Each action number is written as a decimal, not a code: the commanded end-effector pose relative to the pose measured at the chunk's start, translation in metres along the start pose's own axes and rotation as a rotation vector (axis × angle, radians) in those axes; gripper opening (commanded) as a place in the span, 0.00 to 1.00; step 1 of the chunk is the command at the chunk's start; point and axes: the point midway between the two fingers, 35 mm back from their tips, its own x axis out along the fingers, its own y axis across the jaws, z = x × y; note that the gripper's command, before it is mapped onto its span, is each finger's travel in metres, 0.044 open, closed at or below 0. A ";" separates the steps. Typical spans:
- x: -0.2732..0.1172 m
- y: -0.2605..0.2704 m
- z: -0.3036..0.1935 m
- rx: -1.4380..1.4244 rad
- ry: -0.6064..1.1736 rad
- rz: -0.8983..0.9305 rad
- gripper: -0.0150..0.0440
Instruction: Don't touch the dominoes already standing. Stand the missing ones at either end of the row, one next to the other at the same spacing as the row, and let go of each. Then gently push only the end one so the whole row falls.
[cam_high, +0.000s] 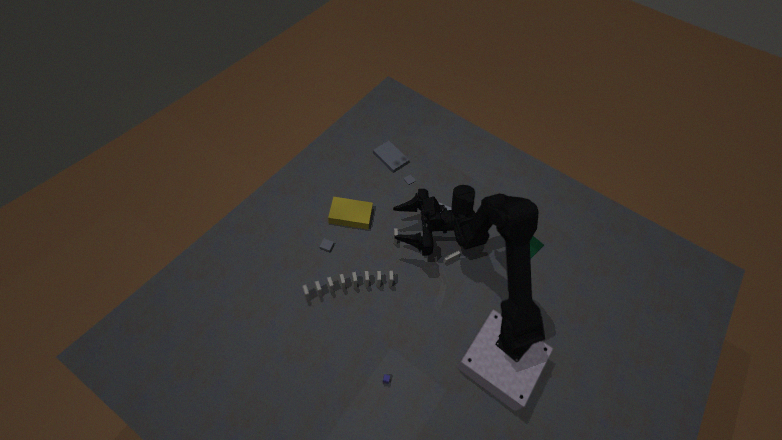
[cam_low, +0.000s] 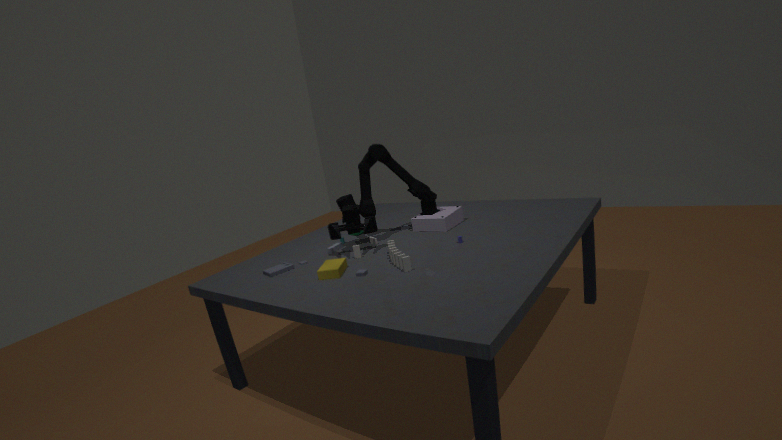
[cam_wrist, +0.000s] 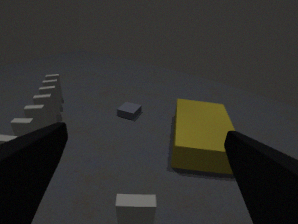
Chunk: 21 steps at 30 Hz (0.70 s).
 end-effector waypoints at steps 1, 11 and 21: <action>0.017 -0.022 0.001 0.037 0.062 -0.058 1.00; 0.075 -0.066 0.003 0.113 0.533 -0.212 1.00; 0.079 -0.058 0.016 0.049 0.839 -0.215 1.00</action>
